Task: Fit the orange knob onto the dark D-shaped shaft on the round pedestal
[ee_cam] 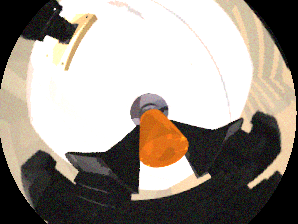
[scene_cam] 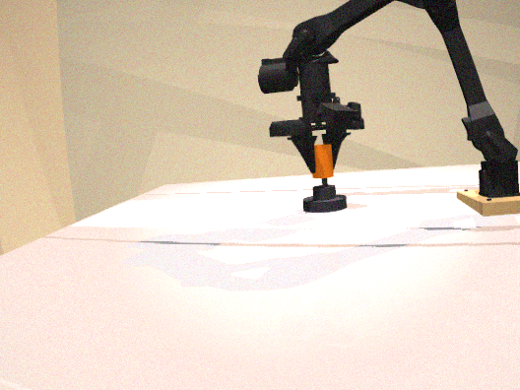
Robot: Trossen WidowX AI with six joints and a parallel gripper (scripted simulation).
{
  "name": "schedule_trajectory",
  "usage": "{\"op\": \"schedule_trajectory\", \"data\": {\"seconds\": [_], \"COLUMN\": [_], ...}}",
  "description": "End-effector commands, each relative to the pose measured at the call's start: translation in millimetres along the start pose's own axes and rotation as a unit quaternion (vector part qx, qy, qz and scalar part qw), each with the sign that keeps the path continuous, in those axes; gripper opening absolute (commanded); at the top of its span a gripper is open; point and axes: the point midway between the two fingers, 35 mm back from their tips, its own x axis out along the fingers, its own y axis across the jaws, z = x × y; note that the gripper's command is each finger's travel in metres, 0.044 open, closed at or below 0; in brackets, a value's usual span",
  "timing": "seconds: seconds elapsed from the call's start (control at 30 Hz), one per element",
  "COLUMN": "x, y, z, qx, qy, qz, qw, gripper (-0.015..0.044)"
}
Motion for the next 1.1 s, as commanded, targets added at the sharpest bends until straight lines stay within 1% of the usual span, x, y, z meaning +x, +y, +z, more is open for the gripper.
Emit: {"op": "schedule_trajectory", "data": {"seconds": [0.0,0.17,0.43,1.07], "x": [-2.0,-5.0,-4.3,0.3], "y": [-0.7,-0.6,-0.6,-0.2], "z": [-1.2,-1.0,-0.9,-0.6], "qx": [-0.002,-0.007,-0.107,-0.107], "qy": [0.002,0.002,0.002,0.002], "qz": [-0.001,-0.001,0.000,0.000], "qw": [1.000,1.000,0.994,0.994], "gripper": [0.0000,0.0000,0.0000,0.0000]}}
